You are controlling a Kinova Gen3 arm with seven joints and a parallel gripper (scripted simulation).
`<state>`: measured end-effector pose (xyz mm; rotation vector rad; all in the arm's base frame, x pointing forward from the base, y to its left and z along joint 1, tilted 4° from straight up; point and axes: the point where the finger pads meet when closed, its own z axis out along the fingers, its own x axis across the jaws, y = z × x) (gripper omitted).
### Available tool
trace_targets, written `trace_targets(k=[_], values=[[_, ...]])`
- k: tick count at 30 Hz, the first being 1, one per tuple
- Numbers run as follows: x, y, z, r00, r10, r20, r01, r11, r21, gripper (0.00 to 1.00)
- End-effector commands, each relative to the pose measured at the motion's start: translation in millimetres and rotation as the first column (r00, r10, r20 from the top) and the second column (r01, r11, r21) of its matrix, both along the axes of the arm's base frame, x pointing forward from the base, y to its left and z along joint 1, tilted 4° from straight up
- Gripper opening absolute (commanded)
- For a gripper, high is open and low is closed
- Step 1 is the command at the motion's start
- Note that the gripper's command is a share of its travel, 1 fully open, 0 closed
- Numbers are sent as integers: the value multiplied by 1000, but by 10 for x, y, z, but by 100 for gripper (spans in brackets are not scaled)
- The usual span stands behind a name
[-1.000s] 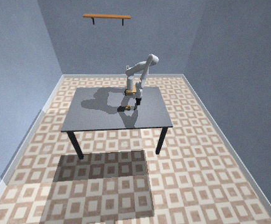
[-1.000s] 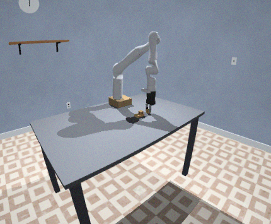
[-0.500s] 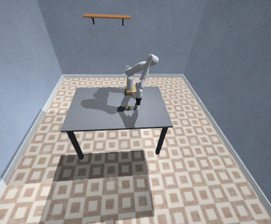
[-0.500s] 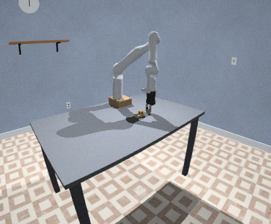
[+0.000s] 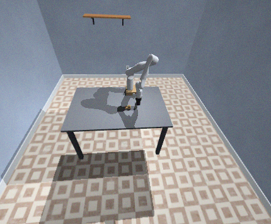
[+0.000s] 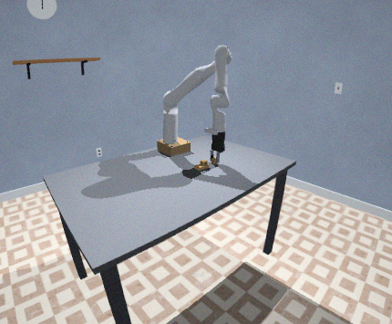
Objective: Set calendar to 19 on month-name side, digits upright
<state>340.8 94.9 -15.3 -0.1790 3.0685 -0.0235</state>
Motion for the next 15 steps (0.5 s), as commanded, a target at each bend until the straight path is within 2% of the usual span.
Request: trace_targets(k=[1,2,3,15], values=[[3,2,4,1000,0,1,0,1000,1,81],[3,2,4,1000,0,1,0,1000,1,81],[3,2,4,1000,0,1,0,1000,1,87],[3,2,5,1000,0,1,0,1000,1,87]])
